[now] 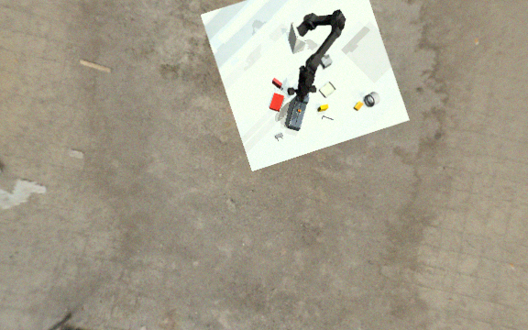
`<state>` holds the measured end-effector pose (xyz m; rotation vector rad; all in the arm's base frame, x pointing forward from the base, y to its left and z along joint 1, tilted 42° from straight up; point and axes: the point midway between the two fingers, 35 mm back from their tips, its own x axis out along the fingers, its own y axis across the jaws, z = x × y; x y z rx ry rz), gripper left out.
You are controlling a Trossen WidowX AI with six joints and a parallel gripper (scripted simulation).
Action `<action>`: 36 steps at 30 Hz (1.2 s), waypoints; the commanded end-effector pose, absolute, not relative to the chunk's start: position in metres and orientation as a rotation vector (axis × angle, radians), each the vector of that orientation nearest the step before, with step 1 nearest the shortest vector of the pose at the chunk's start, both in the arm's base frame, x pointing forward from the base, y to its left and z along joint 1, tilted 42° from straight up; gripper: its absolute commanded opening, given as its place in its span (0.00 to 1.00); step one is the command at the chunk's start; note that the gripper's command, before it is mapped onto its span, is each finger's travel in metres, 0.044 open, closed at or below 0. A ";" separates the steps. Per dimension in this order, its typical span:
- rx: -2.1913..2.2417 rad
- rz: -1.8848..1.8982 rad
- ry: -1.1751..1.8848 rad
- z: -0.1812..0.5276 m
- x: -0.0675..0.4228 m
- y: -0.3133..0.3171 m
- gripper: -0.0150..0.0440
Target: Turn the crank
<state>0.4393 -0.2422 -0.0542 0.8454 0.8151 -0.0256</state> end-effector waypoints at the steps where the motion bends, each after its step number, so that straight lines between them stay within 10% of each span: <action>1: 0.845 -0.026 0.815 -0.054 0.439 -0.242 0.25; 13: 0.845 -0.025 0.815 -0.054 0.439 -0.242 0.25; 30: 0.845 -0.025 0.815 -0.054 0.439 -0.242 1.00; 36: 0.845 -0.025 0.815 -0.054 0.439 -0.242 0.78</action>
